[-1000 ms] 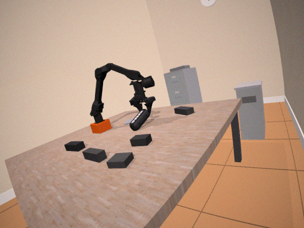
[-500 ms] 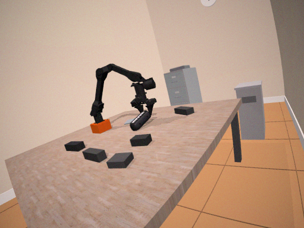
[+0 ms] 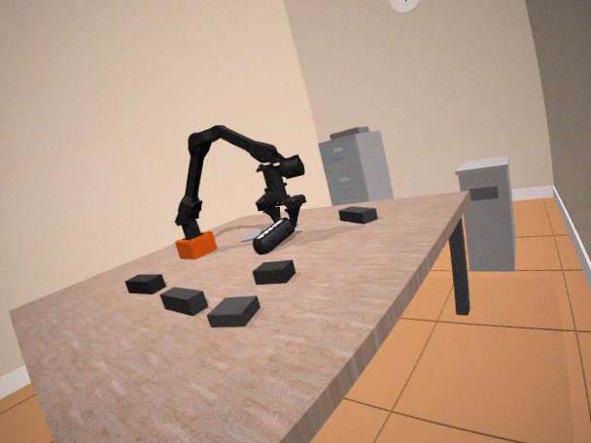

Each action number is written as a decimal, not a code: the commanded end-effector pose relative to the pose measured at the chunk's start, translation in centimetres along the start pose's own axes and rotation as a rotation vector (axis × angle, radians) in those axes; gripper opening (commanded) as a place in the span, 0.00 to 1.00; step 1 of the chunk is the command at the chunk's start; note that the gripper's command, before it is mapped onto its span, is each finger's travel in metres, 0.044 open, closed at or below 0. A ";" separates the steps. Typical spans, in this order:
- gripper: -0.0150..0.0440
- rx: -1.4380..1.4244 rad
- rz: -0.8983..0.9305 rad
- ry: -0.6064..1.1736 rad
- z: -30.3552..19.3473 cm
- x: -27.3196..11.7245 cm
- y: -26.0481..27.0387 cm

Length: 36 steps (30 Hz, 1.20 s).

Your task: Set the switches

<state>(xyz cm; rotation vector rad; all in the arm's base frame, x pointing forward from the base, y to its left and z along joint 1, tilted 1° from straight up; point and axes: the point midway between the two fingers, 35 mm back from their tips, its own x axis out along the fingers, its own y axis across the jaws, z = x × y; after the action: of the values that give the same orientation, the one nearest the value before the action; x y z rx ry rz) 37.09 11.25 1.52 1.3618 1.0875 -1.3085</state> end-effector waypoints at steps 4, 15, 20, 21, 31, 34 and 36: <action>0.83 0.010 -0.011 -0.015 0.2 0.9 -0.3; 0.83 0.010 -0.011 -0.015 0.0 1.8 -0.3; 0.83 0.010 -0.011 -0.015 -0.1 2.2 -0.3; 0.83 0.010 -0.011 -0.015 -0.1 2.2 -0.3; 0.83 0.010 -0.011 -0.015 -0.2 2.9 -0.3; 0.83 0.010 -0.010 -0.015 -0.2 3.0 -0.3; 0.83 0.009 -0.010 -0.013 -0.2 2.9 -0.3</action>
<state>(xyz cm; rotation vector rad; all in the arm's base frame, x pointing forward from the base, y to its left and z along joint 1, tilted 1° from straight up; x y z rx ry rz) 37.17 11.72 -1.26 1.3585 1.0896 -1.3166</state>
